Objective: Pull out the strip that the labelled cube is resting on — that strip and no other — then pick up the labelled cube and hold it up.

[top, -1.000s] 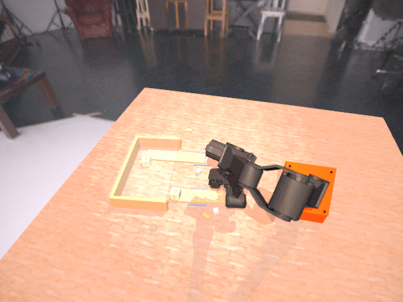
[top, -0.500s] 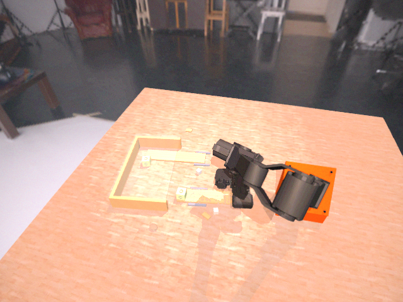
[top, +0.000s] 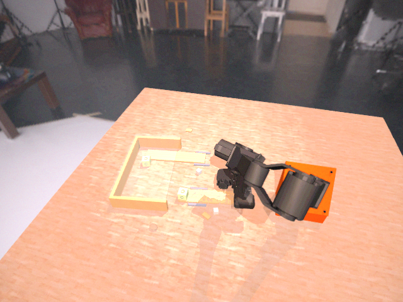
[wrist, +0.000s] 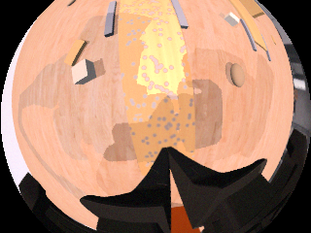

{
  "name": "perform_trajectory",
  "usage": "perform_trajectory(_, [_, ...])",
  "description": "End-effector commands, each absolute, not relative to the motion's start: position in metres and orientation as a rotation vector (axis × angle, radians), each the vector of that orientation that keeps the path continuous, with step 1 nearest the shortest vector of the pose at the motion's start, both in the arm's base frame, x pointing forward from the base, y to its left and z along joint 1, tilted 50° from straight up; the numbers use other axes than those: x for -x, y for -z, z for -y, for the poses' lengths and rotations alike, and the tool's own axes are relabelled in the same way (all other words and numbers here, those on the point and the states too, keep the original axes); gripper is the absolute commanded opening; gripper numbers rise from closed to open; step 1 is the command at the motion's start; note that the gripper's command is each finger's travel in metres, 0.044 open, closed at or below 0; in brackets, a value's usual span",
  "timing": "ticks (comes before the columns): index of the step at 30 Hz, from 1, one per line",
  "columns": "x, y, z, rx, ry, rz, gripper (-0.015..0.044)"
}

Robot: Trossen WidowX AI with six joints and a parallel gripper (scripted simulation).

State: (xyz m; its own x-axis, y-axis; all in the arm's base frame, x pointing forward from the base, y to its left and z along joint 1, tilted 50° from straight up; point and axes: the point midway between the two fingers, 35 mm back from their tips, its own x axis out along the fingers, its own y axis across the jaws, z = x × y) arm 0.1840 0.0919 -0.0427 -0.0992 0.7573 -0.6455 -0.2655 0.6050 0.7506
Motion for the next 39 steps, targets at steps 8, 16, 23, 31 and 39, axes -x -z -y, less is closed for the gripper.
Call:
perform_trajectory(8, [-0.175,0.045,-0.094,-0.444,-0.912,-1.452,0.0])
perform_trajectory(16, [-0.175,0.045,-0.094,-0.444,-0.912,-1.452,0.0])
perform_trajectory(23, [-0.175,0.045,-0.094,-0.444,-0.912,-1.452,0.0])
perform_trajectory(31, [-0.189,0.021,-0.065,-0.442,-0.908,-1.448,0.0])
perform_trajectory(39, [-0.208,0.013,-0.066,-0.528,-0.829,-1.509,0.0105])
